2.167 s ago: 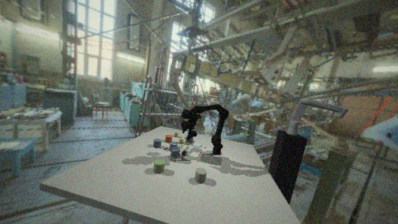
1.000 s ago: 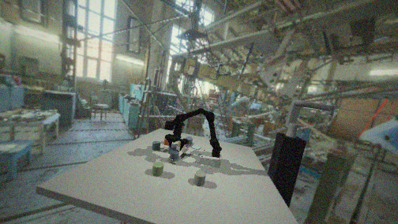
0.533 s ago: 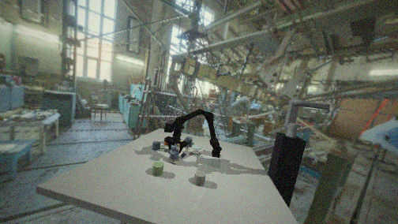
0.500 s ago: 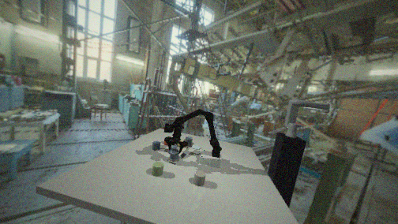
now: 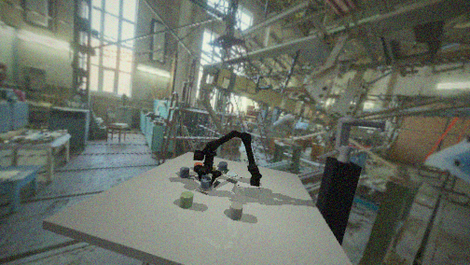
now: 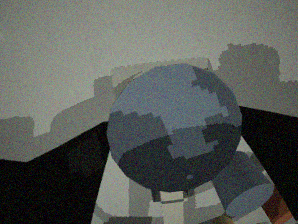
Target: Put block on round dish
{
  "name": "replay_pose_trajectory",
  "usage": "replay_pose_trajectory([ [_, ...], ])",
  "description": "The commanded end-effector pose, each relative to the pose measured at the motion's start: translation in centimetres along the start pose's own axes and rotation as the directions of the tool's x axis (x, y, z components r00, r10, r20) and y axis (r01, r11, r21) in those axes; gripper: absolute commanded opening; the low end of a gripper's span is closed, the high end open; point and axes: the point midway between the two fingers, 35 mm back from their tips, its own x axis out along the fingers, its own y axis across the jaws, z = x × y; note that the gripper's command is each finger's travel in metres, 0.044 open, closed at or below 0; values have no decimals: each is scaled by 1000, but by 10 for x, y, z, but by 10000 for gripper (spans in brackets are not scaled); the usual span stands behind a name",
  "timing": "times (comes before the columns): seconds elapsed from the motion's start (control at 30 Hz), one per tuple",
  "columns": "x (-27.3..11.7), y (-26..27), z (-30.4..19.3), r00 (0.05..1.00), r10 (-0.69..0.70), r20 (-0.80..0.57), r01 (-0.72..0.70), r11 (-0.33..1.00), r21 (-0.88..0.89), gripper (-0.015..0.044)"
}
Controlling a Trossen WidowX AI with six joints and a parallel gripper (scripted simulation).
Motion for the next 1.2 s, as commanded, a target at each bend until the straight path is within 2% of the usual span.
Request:
replay_pose_trajectory([
  [0.0,8,2,-1,1000,5,0,-5,1000,-3,440],
  [0.23,16,2,-1,1000,5,0,-5,1000,-3,440],
  [0.33,16,2,-1,1000,5,0,-5,1000,-3,361],
  [0.6,16,2,-1,1000,5,0,-5,1000,-3,308],
  [1.0,6,0,0,1000,5,0,-5,1000,-3,0],
  [1.17,0,-1,1,1000,5,0,-5,1000,-3,0],
])
